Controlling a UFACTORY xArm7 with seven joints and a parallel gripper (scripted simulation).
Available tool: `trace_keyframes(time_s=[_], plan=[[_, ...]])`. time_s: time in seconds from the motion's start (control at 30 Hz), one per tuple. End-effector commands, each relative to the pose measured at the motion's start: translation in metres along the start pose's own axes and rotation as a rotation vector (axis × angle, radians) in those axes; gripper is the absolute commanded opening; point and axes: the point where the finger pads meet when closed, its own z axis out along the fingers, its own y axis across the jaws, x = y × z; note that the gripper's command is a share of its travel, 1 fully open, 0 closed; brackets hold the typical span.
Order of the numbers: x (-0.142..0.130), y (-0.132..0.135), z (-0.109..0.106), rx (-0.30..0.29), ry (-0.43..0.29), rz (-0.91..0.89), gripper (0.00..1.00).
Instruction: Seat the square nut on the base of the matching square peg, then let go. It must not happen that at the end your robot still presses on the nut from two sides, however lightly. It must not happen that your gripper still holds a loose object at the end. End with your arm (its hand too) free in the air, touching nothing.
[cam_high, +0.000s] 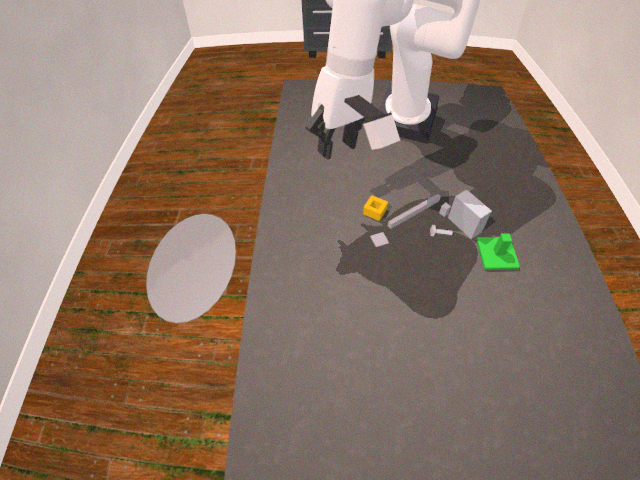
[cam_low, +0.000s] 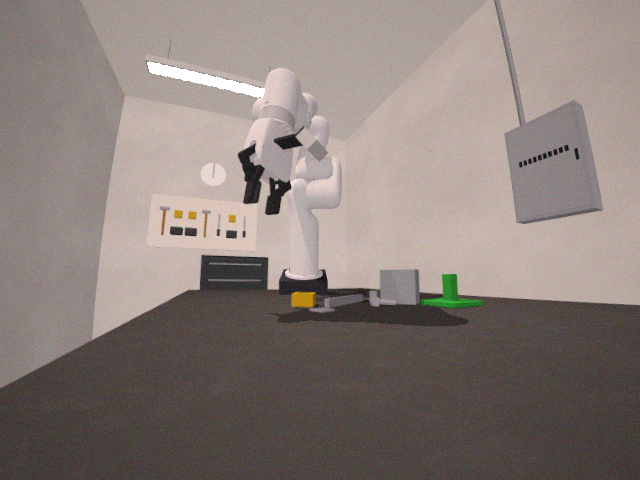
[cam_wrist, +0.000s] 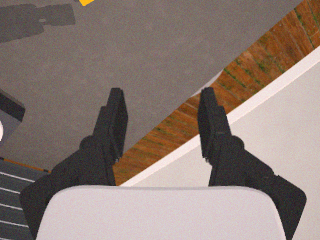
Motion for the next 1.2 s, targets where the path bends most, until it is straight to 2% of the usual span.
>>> trace_keyframes(time_s=[0.0,0.23,0.3,0.7,1.17], plan=[[0.02,-0.014,0.019,0.012,0.008,0.263,0.6],[0.037,-0.036,0.042,0.055,0.018,0.578,0.6],[0.037,-0.036,0.042,0.055,0.018,0.578,0.6],[0.05,-0.065,0.071,0.107,0.003,0.991,0.6],[0.053,-0.078,0.083,0.126,-0.013,1.176,0.6]])
